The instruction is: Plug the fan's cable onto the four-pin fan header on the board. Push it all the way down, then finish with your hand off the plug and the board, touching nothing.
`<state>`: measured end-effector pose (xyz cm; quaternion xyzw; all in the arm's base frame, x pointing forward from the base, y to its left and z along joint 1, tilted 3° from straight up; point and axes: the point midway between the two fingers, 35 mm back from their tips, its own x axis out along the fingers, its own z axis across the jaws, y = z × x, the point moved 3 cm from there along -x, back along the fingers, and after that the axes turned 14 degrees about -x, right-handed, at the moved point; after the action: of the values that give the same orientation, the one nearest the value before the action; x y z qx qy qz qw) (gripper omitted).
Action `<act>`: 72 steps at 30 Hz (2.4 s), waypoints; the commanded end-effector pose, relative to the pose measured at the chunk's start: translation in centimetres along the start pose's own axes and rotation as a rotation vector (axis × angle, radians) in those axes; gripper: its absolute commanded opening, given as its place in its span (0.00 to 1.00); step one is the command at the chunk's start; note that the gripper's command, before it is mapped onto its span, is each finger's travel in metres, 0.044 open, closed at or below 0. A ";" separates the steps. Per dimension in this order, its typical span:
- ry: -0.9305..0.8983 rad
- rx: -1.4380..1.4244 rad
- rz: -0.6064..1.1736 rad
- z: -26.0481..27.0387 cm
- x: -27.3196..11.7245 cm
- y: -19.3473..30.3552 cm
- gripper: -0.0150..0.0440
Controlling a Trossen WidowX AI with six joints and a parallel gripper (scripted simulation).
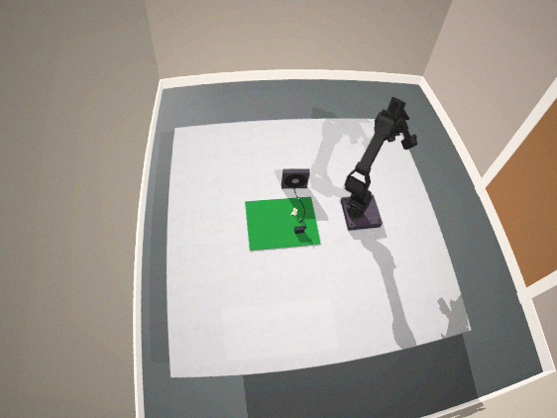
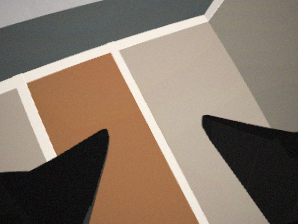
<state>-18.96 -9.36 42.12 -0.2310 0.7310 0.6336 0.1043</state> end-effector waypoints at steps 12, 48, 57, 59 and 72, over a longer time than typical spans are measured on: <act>0.290 -0.197 -0.115 -6.6 -0.7 -4.5 1.00; 1.757 -1.663 -0.306 -4.1 -26.5 -36.4 1.00; 2.108 -2.095 -0.138 6.9 -28.2 -40.4 1.00; 2.176 -2.180 -0.088 9.2 -28.0 -40.9 1.00; 2.201 -2.211 -0.068 10.8 -25.8 -46.0 1.00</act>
<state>23.79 2.33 13.69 -0.5449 -0.3646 0.3552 -0.6663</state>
